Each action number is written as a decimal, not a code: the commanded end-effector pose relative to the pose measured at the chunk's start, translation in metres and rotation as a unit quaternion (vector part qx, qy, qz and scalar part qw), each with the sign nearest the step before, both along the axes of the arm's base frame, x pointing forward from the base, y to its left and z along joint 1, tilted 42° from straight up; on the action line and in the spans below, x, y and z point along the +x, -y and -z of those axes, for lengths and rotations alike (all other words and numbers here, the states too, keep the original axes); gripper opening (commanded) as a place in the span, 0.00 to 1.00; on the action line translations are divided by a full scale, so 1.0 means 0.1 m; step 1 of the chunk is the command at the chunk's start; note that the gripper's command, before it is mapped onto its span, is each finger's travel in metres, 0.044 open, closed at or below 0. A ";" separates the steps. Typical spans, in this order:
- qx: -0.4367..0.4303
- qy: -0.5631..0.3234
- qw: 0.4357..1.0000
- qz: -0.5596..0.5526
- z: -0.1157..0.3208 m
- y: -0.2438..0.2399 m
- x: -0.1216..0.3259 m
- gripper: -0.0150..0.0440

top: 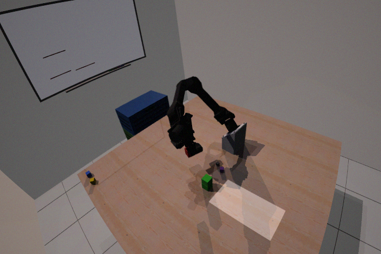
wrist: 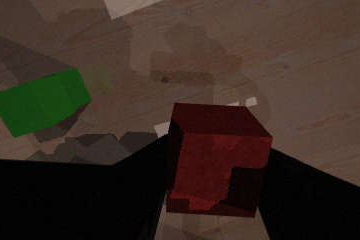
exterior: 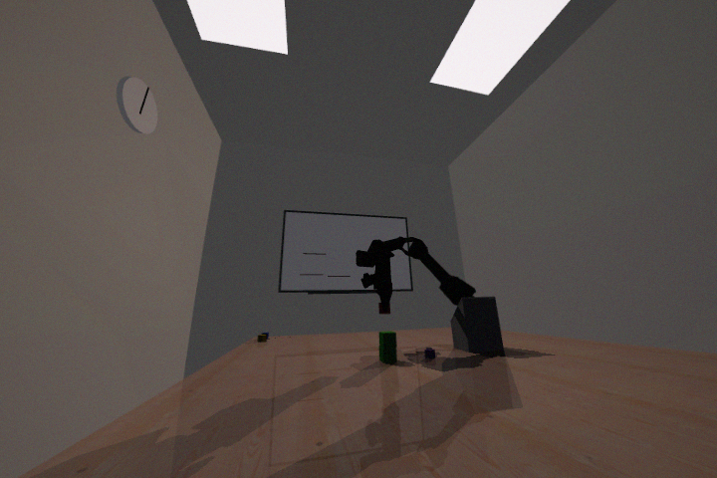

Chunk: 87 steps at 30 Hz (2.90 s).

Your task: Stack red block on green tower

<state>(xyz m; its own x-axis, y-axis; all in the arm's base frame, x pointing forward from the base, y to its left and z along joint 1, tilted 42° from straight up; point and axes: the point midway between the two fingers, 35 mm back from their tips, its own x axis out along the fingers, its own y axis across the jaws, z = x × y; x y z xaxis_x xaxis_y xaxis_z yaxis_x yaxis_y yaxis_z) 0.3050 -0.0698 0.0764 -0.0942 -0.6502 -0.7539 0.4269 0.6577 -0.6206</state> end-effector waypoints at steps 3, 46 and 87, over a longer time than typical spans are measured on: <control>0.003 0.008 1.000 0.001 0.19 -0.23 0.20 0.25; -0.004 0.012 1.000 0.016 1.28 -0.71 0.51 0.25; -0.002 0.012 1.000 0.019 1.29 -0.71 0.50 0.83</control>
<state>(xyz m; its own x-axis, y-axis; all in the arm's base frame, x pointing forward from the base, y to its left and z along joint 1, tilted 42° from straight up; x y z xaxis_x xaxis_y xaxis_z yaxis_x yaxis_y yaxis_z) 0.3552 0.0015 -0.0525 -0.0997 -0.6498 -0.7536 0.4665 0.6384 -0.6122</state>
